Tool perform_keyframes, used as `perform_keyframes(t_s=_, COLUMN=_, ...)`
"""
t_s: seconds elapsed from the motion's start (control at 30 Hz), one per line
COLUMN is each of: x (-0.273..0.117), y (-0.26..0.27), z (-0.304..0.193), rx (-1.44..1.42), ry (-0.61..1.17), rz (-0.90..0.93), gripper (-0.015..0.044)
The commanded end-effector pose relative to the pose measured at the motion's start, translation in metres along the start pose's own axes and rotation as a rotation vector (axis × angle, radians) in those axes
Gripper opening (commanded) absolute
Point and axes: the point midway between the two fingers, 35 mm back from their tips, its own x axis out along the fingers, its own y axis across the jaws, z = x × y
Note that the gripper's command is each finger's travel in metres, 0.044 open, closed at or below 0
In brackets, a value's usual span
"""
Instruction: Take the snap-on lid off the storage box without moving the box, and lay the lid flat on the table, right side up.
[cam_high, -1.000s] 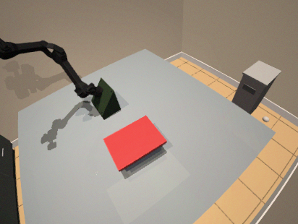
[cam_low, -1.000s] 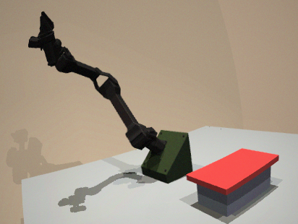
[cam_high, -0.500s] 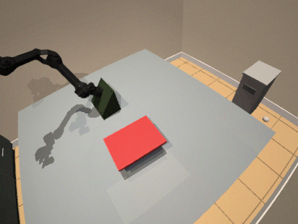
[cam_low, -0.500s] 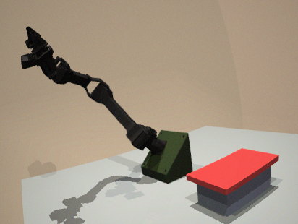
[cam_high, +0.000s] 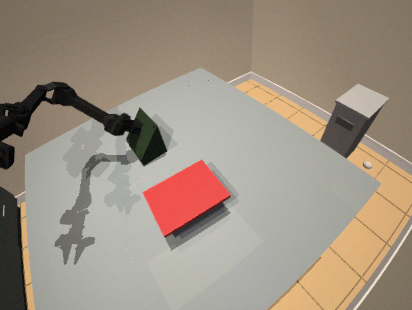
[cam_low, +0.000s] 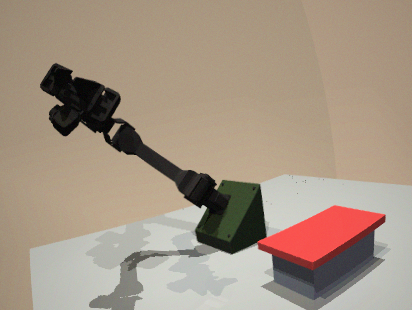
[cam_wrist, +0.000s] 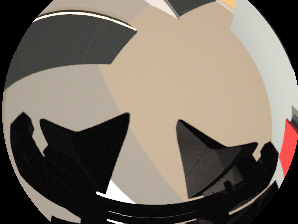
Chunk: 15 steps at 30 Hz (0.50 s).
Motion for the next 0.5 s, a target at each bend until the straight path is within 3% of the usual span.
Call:
perform_keyframes(t_s=0.0, x=0.010, y=-0.062, z=0.000, rx=0.037, ry=-0.047, rz=-0.142, gripper=0.0235)
perform_keyframes(t_s=0.47, x=-0.024, y=-0.258, z=-0.039, rx=-0.005, ry=-0.162, rz=-0.627, gripper=0.0235)
